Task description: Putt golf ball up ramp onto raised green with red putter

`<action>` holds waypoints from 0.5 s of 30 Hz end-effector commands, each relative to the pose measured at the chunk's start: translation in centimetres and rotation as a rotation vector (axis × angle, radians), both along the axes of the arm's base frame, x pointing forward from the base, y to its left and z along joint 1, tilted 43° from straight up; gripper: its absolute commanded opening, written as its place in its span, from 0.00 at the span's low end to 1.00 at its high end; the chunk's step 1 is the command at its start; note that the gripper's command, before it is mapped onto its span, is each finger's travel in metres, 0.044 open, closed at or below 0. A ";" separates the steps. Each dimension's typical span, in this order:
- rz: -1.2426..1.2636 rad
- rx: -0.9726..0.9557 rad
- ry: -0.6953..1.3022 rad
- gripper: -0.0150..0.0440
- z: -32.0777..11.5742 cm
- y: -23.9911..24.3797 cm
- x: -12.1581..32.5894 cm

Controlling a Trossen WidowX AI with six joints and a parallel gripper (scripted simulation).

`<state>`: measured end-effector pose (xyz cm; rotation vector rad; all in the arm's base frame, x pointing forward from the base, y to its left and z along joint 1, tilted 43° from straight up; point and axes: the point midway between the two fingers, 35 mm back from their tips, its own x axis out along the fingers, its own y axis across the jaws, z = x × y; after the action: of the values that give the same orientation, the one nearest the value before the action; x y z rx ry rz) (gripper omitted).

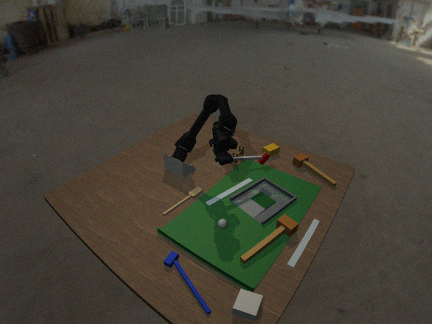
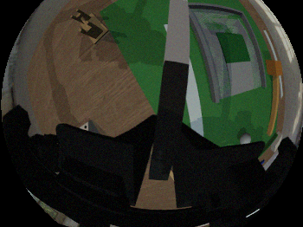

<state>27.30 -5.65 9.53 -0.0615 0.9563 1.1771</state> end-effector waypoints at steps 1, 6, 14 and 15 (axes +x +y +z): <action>-0.097 -0.015 0.098 0.25 -1.5 -2.3 0.2; -0.222 -0.030 0.231 0.25 -3.7 -5.2 0.0; -0.424 -0.047 0.442 0.25 -7.3 -9.7 -1.0; -0.449 -0.049 0.468 0.25 -7.8 -10.3 -1.2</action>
<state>26.57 -14.23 3.05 0.3187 1.2792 0.8340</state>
